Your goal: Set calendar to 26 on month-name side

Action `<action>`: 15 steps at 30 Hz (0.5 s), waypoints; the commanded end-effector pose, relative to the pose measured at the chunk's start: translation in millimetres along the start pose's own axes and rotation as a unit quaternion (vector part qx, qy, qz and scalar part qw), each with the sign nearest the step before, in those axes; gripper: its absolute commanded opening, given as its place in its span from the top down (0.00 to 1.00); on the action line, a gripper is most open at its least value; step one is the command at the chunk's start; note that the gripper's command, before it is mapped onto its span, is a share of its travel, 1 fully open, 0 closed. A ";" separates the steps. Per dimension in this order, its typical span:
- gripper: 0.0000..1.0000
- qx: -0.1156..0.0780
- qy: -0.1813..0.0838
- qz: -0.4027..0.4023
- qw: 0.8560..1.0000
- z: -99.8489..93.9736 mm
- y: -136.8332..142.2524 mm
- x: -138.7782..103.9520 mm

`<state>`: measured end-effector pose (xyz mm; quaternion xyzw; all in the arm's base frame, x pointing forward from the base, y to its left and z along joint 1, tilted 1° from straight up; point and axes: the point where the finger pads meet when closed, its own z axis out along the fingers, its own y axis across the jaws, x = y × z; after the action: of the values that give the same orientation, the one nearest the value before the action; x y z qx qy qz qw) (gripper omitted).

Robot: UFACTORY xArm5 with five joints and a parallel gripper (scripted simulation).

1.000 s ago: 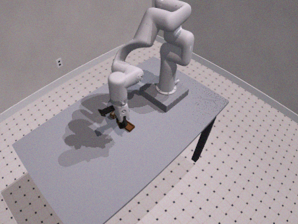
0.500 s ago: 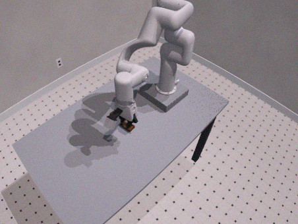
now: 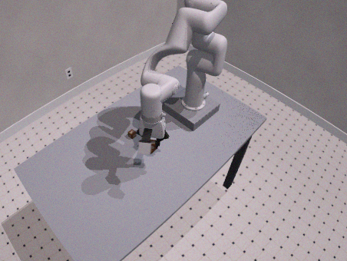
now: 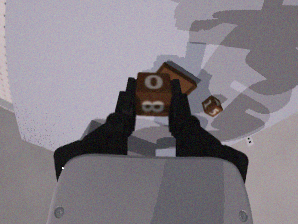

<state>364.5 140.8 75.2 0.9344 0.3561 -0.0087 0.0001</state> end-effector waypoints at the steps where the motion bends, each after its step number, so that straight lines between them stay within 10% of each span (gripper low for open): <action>1: 0.73 -0.001 0.002 -0.078 0.997 -1.1 -7.5 -1.0; 15: 0.73 -0.002 0.002 -0.293 0.956 -0.1 -29.6 -8.3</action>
<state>344.0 153.2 74.7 0.8312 0.5560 -0.0084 -0.0014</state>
